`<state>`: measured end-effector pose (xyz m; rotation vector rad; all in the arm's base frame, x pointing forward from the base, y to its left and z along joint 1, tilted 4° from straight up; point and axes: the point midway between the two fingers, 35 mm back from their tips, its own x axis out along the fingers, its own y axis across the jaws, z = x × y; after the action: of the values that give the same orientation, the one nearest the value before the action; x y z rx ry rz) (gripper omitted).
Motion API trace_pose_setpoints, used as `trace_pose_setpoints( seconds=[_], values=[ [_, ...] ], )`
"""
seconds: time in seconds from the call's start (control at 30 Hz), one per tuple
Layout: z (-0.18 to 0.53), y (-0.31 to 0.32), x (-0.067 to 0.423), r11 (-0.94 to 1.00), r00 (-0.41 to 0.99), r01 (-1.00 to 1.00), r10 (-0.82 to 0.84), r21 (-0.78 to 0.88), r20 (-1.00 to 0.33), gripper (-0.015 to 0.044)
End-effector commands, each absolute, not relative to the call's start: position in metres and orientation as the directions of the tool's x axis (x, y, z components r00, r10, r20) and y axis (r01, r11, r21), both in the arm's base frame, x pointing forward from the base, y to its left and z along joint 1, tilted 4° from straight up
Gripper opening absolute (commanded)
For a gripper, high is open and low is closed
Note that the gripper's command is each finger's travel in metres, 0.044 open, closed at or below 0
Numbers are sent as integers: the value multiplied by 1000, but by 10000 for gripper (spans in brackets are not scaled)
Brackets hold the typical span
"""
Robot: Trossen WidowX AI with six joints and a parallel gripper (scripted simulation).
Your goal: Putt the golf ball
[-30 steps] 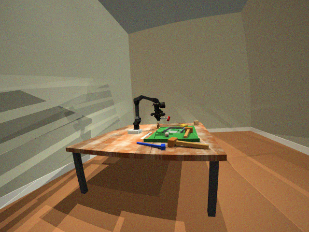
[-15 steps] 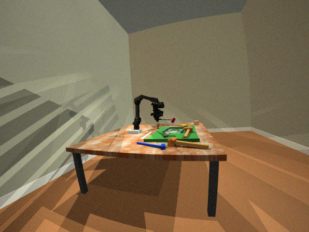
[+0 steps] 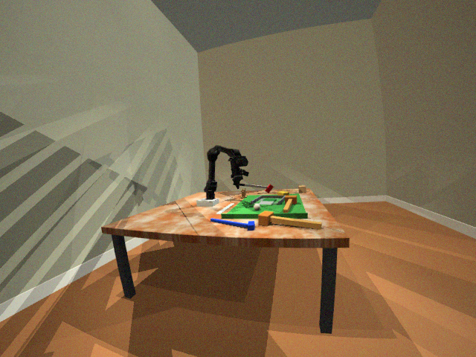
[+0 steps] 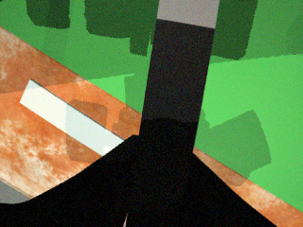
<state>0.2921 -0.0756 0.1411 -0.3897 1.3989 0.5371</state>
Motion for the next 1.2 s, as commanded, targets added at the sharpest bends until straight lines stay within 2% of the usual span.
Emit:
trace_pose_setpoints(
  seconds=[0.0, 0.67, 1.17],
  values=[
    [143, -96, 290, 869, 90, -492, 109, 51, -990, 0],
    [142, -209, 248, 999, 52, -26, 41, 39, -998, 0],
    [105, -211, 248, 999, 50, -10, 39, 39, -998, 0]
  ],
)
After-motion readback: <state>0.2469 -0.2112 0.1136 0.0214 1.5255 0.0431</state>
